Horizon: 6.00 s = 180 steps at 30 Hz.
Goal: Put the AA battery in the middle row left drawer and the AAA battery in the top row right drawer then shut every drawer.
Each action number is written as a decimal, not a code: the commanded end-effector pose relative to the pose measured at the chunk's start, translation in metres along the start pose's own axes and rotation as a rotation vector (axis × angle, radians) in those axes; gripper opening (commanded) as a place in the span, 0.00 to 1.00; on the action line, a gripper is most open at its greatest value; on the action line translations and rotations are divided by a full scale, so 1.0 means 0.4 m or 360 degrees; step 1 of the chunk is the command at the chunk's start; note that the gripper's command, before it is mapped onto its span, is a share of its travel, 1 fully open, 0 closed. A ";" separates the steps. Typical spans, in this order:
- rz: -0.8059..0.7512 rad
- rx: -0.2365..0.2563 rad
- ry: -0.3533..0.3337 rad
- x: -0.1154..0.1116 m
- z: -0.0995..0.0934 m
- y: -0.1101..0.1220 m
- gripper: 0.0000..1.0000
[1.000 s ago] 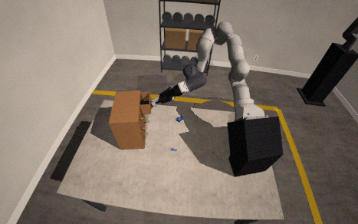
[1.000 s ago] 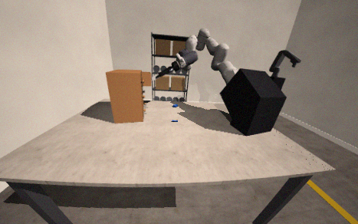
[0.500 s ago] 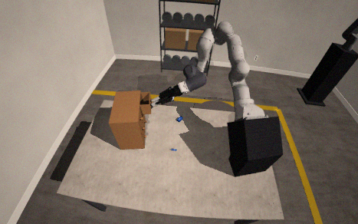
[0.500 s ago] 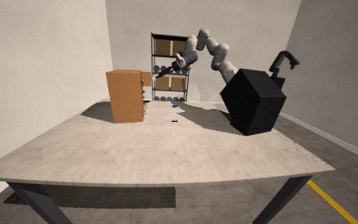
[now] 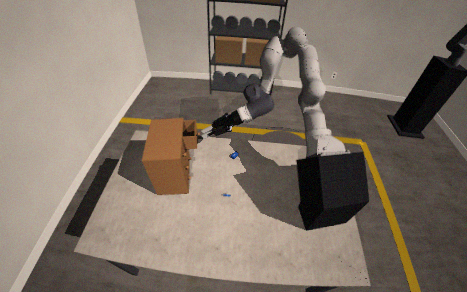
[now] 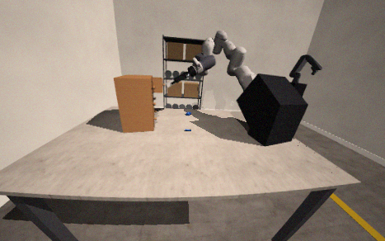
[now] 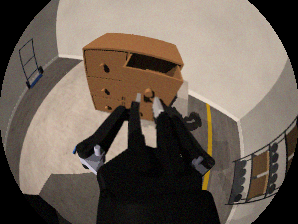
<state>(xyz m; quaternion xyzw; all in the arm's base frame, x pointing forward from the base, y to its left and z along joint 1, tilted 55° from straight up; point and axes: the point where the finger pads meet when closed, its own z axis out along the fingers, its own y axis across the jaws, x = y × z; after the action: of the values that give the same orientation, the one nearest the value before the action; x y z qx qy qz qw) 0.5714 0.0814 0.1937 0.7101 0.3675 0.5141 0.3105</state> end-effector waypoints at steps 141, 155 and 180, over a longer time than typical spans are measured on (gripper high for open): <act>0.0115 -0.0078 -0.1658 -0.002 -0.363 -0.090 0.20; 0.0224 -0.0151 -0.1654 -0.121 -0.162 -0.264 0.20; 0.0374 -0.0205 -0.1655 -0.470 0.032 -0.619 0.20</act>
<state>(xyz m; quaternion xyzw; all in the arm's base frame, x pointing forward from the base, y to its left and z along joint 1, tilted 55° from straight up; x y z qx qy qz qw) 0.4919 0.0497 -0.0966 0.8798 0.0893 0.1183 0.4517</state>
